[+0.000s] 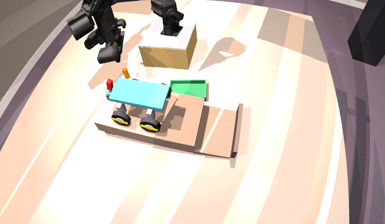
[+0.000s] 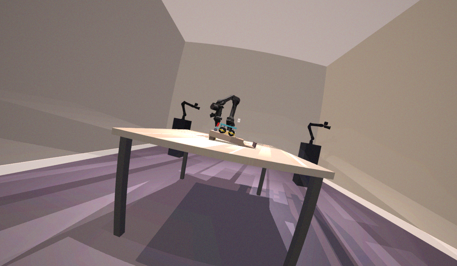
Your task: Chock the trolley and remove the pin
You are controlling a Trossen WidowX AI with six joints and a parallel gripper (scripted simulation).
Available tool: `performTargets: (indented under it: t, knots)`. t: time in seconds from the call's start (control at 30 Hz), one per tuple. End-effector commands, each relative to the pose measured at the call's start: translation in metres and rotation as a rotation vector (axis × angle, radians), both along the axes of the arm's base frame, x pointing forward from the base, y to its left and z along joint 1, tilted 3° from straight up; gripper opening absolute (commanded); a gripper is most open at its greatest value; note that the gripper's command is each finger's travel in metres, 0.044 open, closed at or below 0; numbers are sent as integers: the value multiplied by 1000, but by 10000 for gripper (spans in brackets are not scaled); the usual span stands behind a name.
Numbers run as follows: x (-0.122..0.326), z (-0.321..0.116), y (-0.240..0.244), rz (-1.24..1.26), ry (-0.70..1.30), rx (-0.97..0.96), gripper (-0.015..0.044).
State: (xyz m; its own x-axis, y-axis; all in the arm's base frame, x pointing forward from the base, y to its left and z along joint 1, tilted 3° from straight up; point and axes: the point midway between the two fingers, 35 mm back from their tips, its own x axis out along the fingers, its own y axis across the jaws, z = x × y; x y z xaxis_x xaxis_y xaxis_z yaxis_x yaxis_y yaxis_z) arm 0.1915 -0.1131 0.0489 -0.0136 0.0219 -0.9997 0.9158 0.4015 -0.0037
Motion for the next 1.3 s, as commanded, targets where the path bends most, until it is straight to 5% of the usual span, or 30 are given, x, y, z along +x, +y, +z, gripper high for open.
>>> performTargets:
  t: [0.0, 1.27]
  knots:
    - [0, -8, 1, 10, -8, 6, 190]
    - [-1, -73, 4, 10, -7, 6, 190]
